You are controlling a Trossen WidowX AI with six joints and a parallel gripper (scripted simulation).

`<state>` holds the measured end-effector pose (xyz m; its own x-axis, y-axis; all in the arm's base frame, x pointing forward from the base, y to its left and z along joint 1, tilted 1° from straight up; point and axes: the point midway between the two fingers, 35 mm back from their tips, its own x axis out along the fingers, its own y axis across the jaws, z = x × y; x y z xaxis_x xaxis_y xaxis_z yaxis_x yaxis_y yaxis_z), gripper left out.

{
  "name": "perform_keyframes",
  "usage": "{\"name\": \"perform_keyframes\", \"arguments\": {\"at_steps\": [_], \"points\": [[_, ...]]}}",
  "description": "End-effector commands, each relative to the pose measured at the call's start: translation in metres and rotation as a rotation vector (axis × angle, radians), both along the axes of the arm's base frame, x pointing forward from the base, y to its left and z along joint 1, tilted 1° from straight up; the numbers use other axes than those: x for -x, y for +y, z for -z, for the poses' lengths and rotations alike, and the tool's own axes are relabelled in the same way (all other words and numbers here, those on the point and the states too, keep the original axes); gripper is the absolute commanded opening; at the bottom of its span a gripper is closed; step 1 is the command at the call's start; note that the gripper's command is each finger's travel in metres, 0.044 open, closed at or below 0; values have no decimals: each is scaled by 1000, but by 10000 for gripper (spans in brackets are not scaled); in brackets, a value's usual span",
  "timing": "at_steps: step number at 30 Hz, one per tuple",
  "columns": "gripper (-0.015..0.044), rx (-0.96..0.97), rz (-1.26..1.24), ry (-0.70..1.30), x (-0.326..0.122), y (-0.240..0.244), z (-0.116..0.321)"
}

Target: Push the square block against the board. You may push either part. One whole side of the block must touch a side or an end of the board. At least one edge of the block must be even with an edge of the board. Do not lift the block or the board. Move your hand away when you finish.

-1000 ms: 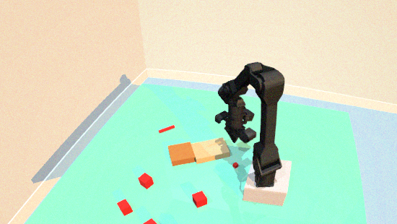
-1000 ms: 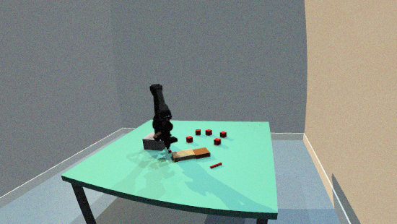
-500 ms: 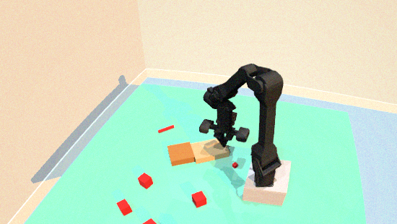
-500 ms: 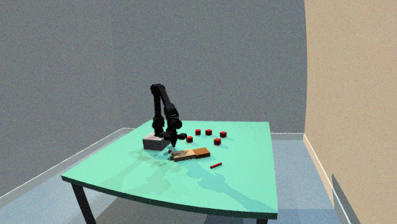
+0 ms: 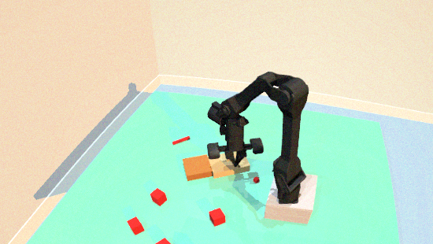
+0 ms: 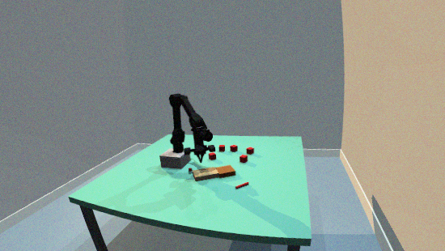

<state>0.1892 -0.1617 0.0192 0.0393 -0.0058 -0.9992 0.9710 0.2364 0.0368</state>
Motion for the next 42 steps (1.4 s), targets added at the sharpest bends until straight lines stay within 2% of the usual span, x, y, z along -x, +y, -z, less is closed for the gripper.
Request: {"name": "perform_keyframes", "arguments": {"at_steps": [1, 8, 12, 14, 42], "points": [[0, -1, -130, 5, -4, 11, 1], [0, 0, -136, 5, -5, 11, 3], [0, -1, -136, 5, -7, 11, 48], [0, -1, -136, 6, -6, 12, 56], [0, 1, -136, 5, -13, -5, 55]]}}
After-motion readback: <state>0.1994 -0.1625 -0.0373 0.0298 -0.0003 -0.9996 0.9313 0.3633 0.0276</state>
